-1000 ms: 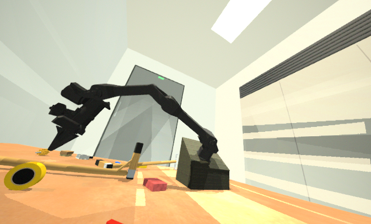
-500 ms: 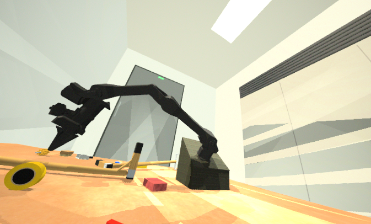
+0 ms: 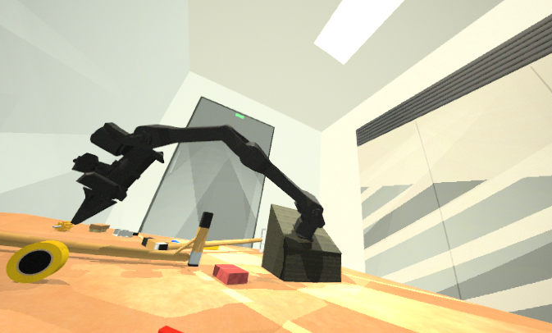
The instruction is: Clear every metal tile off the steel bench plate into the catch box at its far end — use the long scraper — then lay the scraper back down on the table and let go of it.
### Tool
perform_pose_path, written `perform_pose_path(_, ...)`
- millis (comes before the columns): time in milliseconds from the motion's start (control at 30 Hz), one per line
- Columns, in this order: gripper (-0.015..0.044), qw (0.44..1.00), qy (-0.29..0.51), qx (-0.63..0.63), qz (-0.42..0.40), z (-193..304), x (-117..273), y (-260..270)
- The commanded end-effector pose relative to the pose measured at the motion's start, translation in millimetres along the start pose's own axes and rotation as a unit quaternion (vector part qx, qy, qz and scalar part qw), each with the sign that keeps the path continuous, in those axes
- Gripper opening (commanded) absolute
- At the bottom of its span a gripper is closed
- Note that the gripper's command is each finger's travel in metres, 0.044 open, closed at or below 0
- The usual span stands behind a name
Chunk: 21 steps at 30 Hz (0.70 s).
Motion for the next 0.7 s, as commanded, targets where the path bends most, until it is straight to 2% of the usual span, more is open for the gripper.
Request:
perform_pose_path(0, 0.0000, 1.000, 0.000, 0.000, 0.000, 0.0, 0.1, -0.1)
perform_pose_path(667, 0.0000, 1.000, 0.000, 0.000, 0.000, 0.0, -0.1, 0.1)
Point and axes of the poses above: the point midway between the two fingers, 35 mm back from their tips, its own x axis back along the fingers, its own y axis across the jaws, z = x × y, the point moved 8 cm from there along x, back along the fingers, and after that the axes turned 2 degrees about x, right-handed, at the moved point
